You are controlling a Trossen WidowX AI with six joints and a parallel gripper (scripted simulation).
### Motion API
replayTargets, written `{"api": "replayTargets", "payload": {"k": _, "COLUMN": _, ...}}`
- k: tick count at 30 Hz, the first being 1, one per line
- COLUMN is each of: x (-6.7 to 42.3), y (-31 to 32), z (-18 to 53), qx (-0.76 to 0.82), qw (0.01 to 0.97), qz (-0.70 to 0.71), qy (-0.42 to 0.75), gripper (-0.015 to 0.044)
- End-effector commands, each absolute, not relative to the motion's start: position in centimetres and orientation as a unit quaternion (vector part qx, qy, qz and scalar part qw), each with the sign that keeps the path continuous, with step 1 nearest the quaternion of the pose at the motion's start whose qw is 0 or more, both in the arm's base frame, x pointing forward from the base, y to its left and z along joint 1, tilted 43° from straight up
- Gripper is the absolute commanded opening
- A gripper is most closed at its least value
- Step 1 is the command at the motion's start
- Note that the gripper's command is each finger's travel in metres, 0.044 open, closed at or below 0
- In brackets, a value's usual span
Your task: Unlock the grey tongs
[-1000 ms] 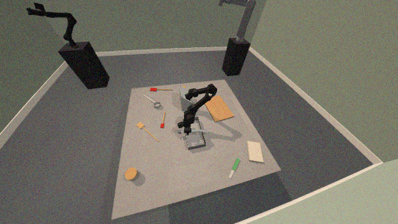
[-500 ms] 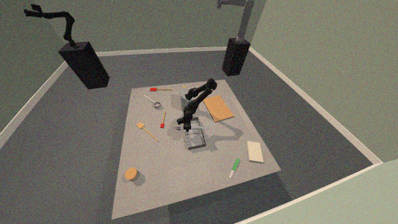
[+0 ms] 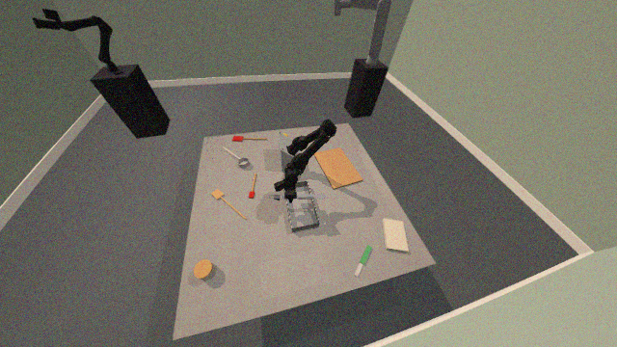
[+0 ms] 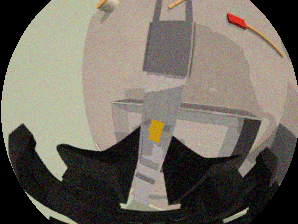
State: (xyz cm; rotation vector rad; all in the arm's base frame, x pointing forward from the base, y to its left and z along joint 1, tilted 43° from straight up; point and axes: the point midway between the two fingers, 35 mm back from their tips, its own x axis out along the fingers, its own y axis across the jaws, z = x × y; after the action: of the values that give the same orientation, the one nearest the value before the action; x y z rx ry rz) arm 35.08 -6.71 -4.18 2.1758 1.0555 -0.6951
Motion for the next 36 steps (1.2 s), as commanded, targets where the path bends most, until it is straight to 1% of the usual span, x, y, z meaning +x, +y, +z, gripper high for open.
{"api": "replayTargets", "payload": {"k": 1, "x": 35.40, "y": -6.79, "z": -4.27, "qx": 0.813, "qw": 0.314, "qz": -0.263, "qy": 0.414, "gripper": -0.0150}}
{"api": "replayTargets", "payload": {"k": 36, "x": 35.97, "y": -6.31, "z": -4.04, "qx": 0.678, "qw": 0.325, "qz": -0.253, "qy": 0.609, "gripper": -0.0150}}
